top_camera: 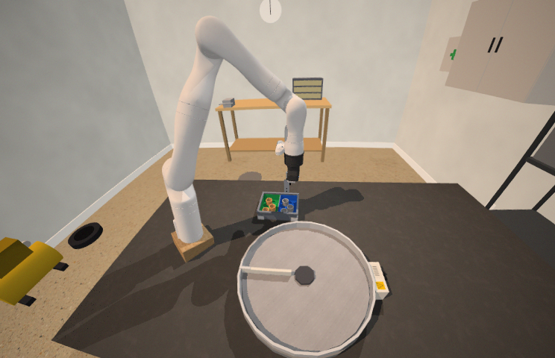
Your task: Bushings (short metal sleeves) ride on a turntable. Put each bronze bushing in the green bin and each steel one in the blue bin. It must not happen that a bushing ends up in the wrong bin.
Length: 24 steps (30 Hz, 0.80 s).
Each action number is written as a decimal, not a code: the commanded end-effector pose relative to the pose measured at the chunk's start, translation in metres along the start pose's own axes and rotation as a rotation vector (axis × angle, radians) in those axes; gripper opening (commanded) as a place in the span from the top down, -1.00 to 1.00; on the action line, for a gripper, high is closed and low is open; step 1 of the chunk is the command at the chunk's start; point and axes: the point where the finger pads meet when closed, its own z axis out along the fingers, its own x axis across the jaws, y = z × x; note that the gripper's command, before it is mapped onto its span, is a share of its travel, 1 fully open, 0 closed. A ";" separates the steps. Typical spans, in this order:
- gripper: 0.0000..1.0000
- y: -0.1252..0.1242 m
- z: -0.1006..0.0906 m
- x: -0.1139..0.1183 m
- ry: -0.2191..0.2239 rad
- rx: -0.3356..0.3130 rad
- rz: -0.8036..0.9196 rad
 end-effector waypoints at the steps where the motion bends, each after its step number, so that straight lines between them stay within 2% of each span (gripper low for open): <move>1: -1.00 -0.015 -0.013 -0.003 0.012 -0.005 -0.005; 4: -1.00 -0.015 -0.013 -0.003 0.012 -0.005 -0.005; 8: -1.00 -0.037 -0.025 -0.013 0.012 -0.005 -0.005; 11: -1.00 -0.042 -0.028 -0.016 0.012 -0.005 -0.005; 24: -1.00 -0.042 -0.027 -0.016 0.010 -0.004 -0.004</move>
